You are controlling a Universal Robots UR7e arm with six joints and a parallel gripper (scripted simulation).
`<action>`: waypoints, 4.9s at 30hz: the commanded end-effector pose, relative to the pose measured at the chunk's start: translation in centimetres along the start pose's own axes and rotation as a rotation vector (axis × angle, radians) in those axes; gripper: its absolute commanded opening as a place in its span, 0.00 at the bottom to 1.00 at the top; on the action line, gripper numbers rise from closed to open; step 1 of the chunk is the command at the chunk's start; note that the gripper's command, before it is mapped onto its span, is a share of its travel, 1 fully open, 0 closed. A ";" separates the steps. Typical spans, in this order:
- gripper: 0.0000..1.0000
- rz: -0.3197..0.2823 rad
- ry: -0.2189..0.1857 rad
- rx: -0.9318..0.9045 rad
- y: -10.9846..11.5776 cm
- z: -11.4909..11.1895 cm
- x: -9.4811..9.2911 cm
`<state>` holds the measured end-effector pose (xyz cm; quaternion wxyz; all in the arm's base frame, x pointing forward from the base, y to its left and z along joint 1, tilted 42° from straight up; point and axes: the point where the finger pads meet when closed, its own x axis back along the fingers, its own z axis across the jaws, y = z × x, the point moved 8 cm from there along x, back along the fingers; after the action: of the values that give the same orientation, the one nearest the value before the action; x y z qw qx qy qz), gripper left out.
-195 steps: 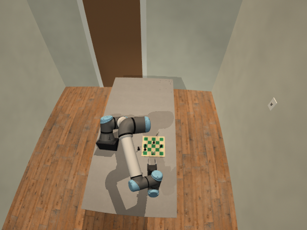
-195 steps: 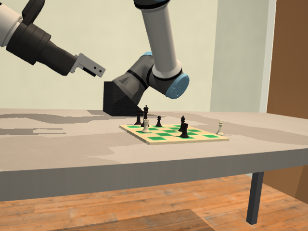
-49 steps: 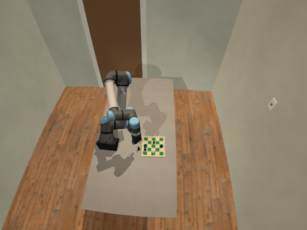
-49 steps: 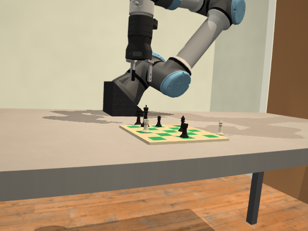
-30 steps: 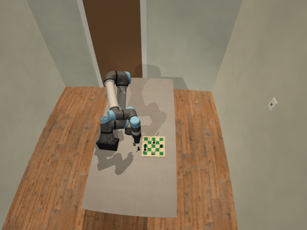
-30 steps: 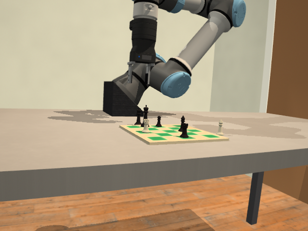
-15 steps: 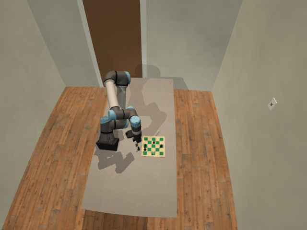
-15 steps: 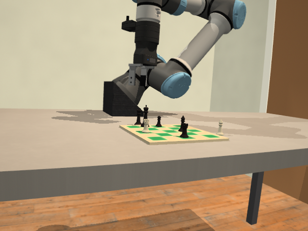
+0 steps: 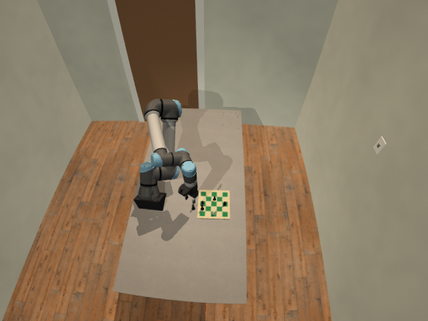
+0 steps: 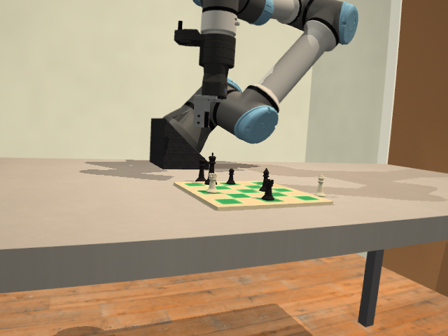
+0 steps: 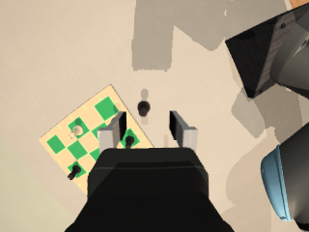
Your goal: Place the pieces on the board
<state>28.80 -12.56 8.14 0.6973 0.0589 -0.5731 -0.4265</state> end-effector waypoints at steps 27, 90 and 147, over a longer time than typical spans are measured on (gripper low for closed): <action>1.00 -0.007 -0.002 0.399 0.6 -0.7 -0.4; 0.79 -0.006 -0.002 0.382 0.7 -0.7 -1.0; 0.79 -0.006 -0.002 0.382 0.8 -0.8 -5.7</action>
<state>30.02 -8.61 4.02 0.6719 0.1920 -0.6437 -0.3121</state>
